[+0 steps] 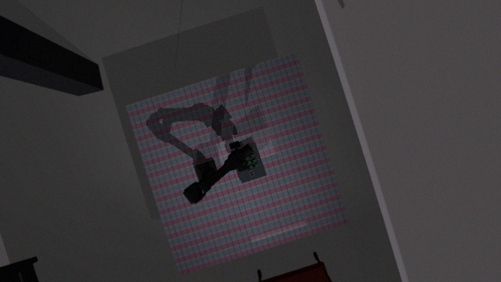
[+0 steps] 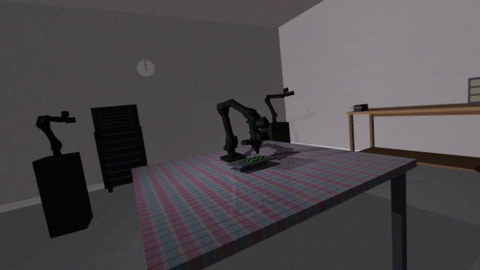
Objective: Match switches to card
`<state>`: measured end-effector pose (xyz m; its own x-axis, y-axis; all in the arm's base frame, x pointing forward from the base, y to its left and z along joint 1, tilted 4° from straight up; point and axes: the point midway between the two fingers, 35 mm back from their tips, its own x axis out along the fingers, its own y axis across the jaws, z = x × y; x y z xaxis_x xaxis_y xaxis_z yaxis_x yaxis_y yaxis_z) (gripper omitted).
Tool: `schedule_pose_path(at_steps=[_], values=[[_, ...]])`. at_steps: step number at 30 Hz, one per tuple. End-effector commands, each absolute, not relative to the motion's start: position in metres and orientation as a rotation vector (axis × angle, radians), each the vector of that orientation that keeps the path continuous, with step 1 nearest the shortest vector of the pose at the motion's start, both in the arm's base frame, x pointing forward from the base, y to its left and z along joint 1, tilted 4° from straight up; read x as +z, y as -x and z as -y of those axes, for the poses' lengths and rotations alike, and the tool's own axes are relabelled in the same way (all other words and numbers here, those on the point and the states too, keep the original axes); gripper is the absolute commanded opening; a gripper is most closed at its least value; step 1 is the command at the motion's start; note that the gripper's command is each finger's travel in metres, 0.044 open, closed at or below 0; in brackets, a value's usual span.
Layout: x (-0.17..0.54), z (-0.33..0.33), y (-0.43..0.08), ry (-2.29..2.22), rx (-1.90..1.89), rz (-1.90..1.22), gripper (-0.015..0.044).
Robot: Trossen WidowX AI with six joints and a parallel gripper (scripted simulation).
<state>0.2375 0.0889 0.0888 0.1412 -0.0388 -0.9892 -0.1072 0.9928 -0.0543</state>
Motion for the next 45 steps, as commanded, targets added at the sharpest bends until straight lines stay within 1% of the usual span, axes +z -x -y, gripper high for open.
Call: schedule_pose_path(at_steps=[1, 45], values=[[0.0809, -0.0883, -0.2363, 0.126, 0.052, -1.441, 0.0000], [0.0747, -0.0880, -0.2373, 0.126, 0.052, -1.441, 0.0000]])
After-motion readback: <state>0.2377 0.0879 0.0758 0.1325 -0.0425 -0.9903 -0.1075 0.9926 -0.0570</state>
